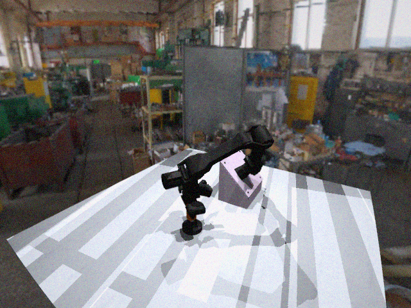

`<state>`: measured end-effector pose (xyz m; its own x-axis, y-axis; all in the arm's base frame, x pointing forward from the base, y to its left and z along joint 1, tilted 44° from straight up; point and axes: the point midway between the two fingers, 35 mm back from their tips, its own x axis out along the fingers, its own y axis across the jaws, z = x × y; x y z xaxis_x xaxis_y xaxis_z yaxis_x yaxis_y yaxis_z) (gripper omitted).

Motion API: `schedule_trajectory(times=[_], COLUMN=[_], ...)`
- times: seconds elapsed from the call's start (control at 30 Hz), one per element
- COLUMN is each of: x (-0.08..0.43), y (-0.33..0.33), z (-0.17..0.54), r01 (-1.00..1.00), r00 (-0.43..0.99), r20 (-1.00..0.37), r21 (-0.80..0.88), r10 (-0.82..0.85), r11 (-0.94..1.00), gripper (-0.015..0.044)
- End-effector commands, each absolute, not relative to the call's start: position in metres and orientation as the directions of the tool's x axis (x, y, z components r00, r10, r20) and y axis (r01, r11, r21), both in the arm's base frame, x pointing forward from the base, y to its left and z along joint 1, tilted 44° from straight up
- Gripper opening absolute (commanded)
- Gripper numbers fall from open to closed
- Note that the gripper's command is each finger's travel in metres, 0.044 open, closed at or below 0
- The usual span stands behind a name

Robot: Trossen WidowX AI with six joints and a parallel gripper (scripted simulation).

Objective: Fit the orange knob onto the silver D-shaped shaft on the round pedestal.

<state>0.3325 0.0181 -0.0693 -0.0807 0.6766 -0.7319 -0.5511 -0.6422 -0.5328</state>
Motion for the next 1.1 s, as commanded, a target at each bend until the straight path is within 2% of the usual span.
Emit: schedule_trajectory(times=[0.0, 1.07], x=[0.3308, 0.3341], y=[0.0168, 0.0160], z=[-0.0684, -0.0671], r01=[-0.553, -0.553], r00=[-0.076, -0.076], r20=[-0.731, -0.731], r21=[-0.535, -0.535], r10=[0.678, 0.678], r11=[-0.639, -0.639], gripper=[0.0000, 0.0000])
